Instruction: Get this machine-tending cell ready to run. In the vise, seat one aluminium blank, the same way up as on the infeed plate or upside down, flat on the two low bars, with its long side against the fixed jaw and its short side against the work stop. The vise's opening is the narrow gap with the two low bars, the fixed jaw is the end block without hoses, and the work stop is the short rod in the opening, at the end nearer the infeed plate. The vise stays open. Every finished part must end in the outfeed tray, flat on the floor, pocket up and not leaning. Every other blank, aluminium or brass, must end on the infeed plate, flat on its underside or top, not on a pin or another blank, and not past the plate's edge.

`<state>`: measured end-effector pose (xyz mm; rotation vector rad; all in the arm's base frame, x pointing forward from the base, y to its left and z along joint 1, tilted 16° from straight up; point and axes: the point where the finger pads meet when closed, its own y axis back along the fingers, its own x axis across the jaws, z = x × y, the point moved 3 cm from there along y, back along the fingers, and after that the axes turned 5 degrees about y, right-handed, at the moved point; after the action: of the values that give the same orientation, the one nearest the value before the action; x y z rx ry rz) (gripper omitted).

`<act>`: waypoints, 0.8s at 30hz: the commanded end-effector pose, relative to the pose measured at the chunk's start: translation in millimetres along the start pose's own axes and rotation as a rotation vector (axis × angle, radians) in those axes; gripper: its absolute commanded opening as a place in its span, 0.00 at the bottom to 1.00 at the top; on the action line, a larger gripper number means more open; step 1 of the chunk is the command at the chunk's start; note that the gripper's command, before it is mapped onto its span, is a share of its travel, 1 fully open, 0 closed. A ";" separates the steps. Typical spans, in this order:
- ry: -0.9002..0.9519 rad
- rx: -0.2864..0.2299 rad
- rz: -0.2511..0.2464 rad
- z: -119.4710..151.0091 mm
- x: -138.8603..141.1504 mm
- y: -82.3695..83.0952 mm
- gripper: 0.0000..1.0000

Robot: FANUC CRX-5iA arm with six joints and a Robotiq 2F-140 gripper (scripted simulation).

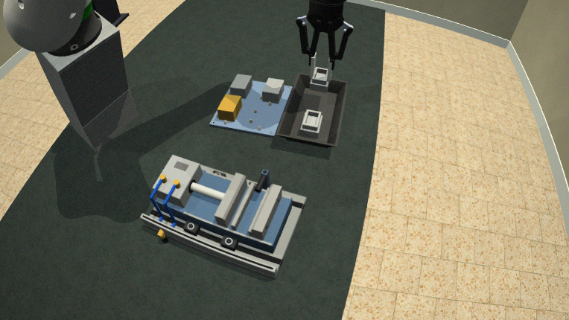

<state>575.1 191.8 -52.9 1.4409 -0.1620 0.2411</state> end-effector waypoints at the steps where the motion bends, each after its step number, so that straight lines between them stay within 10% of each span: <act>1: 0.000 0.000 0.001 -0.1 0.3 -5.8 0.00; 24: 0.000 0.000 0.001 -0.2 0.4 -37.6 0.00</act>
<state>584.6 187.8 -87.4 1.4409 -0.1621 0.2411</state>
